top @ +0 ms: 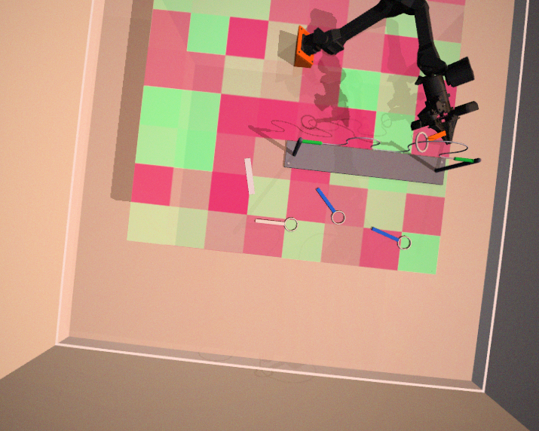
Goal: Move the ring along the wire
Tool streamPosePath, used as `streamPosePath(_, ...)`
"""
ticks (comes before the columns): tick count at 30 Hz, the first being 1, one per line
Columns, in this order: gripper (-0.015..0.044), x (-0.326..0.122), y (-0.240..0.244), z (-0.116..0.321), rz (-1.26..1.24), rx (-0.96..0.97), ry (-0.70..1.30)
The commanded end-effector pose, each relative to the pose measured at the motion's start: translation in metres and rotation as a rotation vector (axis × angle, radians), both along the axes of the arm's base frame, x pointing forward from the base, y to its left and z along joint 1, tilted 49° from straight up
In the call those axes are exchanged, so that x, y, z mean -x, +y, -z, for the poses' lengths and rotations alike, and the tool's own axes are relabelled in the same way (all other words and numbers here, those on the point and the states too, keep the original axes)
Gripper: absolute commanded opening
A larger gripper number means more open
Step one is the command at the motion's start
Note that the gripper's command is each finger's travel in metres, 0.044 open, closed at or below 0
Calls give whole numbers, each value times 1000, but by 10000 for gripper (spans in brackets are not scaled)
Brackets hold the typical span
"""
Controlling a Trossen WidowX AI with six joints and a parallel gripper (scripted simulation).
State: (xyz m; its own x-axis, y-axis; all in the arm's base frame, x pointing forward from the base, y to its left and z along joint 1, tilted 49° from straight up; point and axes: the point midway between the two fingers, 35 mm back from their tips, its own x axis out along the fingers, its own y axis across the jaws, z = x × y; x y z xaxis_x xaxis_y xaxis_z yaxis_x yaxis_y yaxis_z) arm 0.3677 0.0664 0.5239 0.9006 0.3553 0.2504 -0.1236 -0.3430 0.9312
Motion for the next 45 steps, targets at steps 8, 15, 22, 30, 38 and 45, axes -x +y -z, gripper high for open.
streamPosePath(8,-150,6,-5,-1,-51,-117,-17)
streamPosePath(15,-150,9,-8,-4,-77,-221,-30)
streamPosePath(22,-150,9,-10,-6,-76,-309,-34)
streamPosePath(30,-150,10,-12,-9,-76,-409,-38)
streamPosePath(38,-150,10,-15,-12,-75,-509,-42)
streamPosePath(45,-150,10,-17,-14,-75,-597,-46)
